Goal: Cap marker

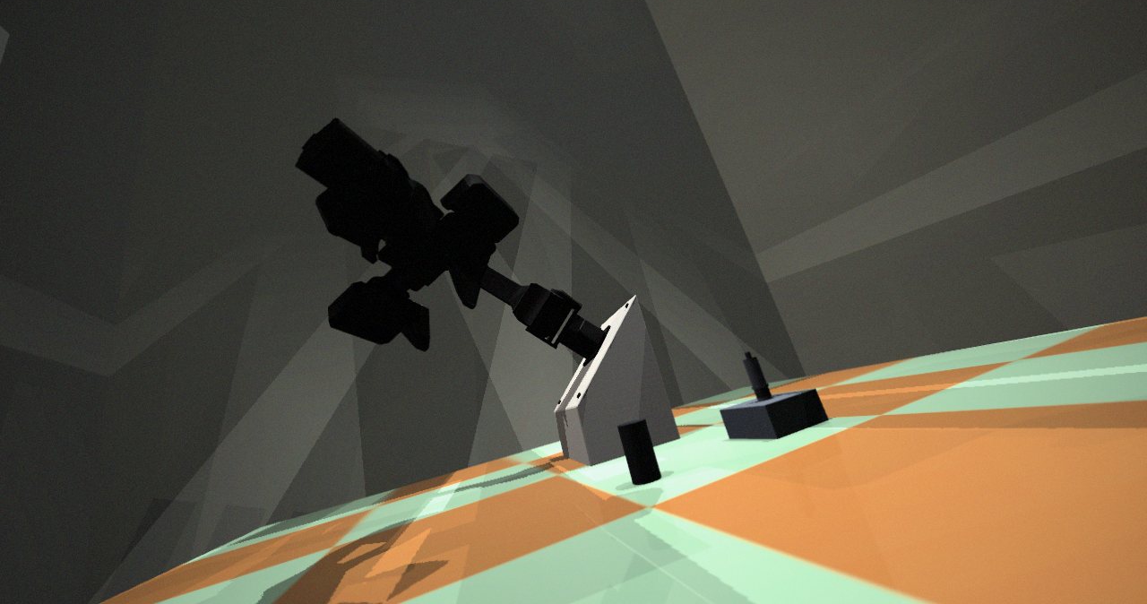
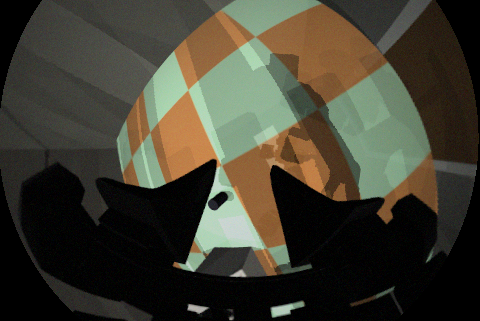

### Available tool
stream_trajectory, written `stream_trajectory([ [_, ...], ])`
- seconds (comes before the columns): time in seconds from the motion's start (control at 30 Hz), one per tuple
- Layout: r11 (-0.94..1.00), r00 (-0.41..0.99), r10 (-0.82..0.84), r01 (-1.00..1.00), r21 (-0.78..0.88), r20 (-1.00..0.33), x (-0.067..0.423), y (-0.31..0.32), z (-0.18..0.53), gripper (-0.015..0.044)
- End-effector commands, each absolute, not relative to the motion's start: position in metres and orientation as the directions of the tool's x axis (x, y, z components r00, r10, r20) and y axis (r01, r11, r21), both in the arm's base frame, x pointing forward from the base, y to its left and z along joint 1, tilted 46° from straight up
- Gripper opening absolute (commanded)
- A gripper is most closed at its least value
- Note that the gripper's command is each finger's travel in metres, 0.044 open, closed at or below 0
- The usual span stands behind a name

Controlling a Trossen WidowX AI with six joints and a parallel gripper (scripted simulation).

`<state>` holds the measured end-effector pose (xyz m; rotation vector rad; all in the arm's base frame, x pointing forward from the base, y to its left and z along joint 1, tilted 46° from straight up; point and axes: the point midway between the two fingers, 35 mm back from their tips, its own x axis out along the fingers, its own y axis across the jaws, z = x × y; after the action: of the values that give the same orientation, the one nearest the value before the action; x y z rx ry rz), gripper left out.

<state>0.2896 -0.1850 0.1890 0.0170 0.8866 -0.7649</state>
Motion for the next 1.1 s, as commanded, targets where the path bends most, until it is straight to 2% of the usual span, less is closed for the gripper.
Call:
stream_trajectory([
  [0.0, 0.569, 0.192, -0.580, 0.791, -0.225, -0.792, 0.285, -0.153, 0.124, 0.0241],
  [0.2, 0.334, 0.022, -0.621, 0.911, -0.240, -0.783, 0.271, -0.123, 0.078, 0.0241],
  [0.4, 0.107, -0.093, -0.709, 0.966, -0.237, -0.699, 0.260, -0.102, 0.050, 0.0241],
  [0.77, 0.101, -0.095, -0.712, 0.967, -0.236, -0.696, 0.258, -0.100, 0.049, 0.0241],
  [1.07, 0.100, -0.096, -0.713, 0.967, -0.236, -0.695, 0.254, -0.128, 0.021, 0.0241],
])
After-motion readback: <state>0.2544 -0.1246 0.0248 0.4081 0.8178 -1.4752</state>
